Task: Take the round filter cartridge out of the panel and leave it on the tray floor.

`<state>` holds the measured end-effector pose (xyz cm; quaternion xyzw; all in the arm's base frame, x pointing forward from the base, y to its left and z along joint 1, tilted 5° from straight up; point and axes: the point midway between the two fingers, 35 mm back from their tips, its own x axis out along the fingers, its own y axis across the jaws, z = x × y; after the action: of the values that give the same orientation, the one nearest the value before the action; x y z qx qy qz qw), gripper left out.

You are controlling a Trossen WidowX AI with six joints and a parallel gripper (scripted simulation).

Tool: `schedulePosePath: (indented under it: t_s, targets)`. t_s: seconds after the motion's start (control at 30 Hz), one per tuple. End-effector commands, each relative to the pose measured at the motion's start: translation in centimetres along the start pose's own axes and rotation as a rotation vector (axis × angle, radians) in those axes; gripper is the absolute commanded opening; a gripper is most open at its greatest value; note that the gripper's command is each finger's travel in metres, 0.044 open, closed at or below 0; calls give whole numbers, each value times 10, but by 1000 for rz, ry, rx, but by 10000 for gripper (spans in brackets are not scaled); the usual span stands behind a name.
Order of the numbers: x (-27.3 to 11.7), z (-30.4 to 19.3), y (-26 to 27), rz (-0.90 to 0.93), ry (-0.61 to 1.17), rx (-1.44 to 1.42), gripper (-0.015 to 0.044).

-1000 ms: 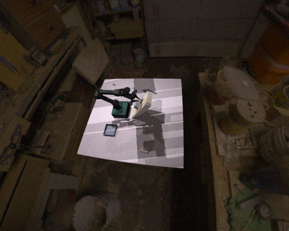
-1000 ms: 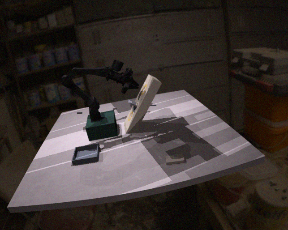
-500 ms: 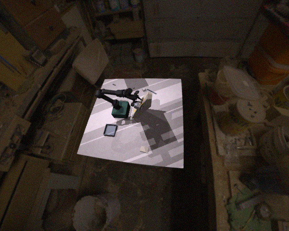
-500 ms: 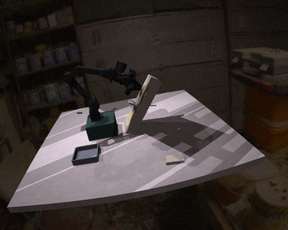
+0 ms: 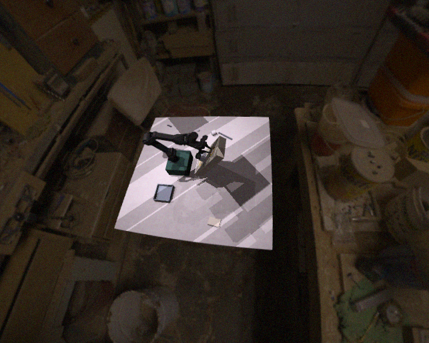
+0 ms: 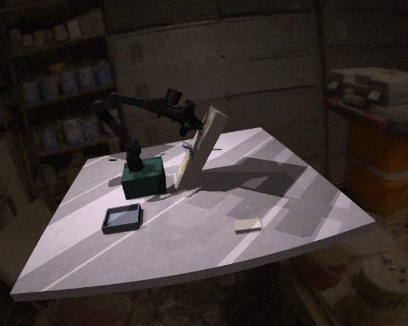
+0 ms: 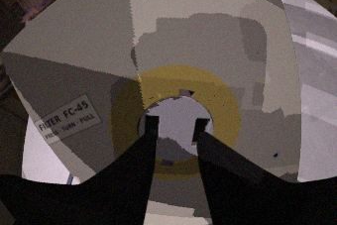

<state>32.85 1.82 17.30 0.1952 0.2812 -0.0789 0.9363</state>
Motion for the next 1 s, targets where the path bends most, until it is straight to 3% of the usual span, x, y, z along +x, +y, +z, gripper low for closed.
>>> schedulePosePath:
  t_s: [0.0, 0.97]
  targets:
    - [1, -1, 0, 3, 1, -3, 118]
    - [2, 2, 1, 3, 1, -3, 118]
